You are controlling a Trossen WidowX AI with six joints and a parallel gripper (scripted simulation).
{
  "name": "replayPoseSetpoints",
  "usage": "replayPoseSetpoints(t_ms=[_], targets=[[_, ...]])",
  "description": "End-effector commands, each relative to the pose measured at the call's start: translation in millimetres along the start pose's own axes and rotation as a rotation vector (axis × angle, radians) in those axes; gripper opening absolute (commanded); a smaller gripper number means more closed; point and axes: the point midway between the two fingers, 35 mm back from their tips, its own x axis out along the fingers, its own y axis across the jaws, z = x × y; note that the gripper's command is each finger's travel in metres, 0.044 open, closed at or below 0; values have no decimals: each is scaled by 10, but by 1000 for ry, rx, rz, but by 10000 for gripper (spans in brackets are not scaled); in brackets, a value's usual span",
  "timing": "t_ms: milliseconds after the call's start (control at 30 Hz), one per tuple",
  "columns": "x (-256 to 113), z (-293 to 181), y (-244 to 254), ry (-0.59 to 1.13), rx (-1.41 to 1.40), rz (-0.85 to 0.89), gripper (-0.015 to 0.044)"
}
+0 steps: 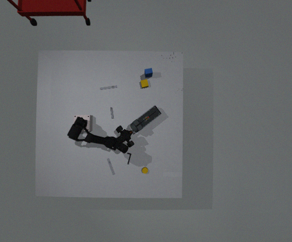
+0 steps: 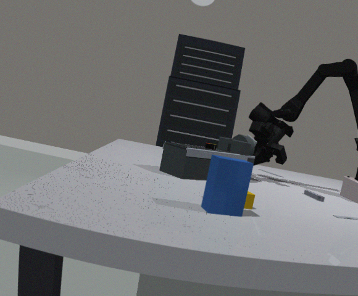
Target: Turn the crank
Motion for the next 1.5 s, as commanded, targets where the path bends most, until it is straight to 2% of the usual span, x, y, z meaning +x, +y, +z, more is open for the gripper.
replayPoseSetpoints(t_ms=[0,1467], targets=[[26,-25,87,7,11,21,0],[4,-5,226,7,11,21,0]])
